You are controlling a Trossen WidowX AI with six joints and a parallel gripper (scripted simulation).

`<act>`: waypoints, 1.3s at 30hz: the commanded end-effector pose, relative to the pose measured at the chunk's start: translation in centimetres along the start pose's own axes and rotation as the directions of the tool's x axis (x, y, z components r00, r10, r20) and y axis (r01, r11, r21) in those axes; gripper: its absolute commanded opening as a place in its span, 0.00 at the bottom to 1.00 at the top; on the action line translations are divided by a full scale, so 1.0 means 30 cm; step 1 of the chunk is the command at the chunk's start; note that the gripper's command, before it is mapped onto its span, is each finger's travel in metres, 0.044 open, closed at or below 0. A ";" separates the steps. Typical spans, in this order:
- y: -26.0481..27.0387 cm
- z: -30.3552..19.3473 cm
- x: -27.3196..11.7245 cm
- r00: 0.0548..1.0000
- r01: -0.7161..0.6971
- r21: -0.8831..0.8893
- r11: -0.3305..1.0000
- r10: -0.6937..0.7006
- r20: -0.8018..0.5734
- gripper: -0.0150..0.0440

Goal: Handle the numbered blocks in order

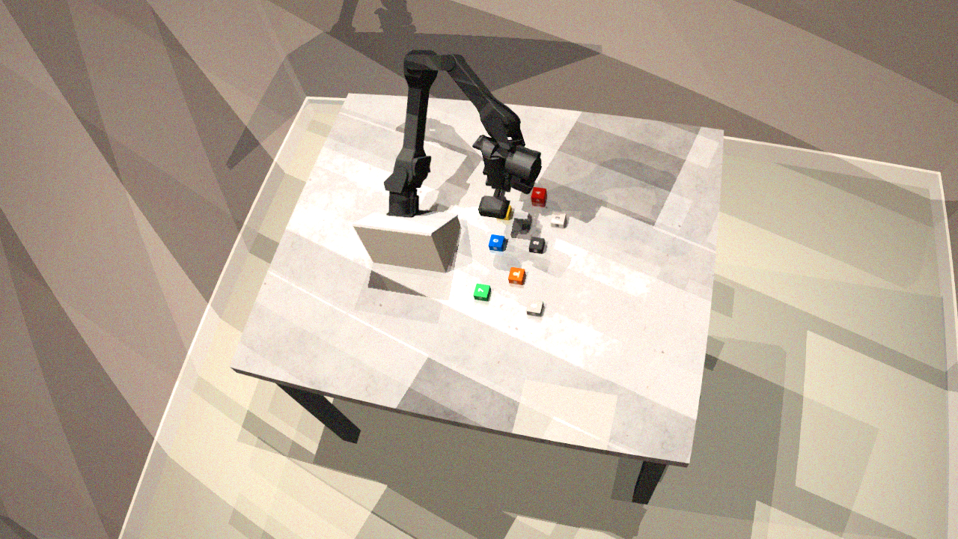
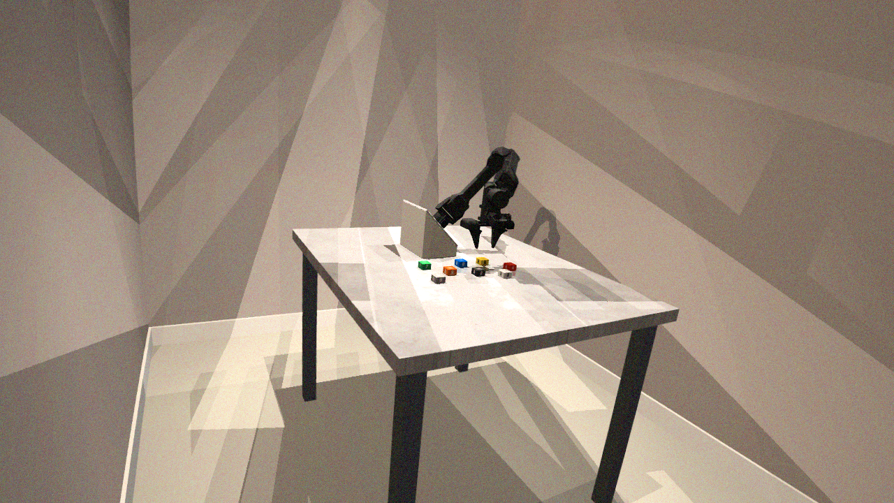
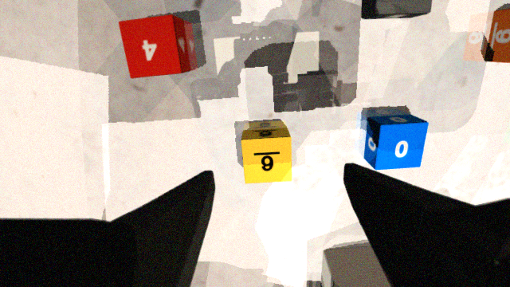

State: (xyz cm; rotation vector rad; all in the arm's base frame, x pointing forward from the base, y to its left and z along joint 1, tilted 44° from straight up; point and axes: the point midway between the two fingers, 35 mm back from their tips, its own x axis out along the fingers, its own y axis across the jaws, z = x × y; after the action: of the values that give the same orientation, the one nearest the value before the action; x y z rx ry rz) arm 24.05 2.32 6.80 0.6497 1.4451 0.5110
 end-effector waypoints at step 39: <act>0.009 -0.008 0.172 1.000 -0.012 0.002 1.000 0.012 0.004 0.46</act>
State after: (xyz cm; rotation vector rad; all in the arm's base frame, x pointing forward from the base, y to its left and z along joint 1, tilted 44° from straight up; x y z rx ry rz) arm 24.21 5.94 3.19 0.6529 1.4393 0.5150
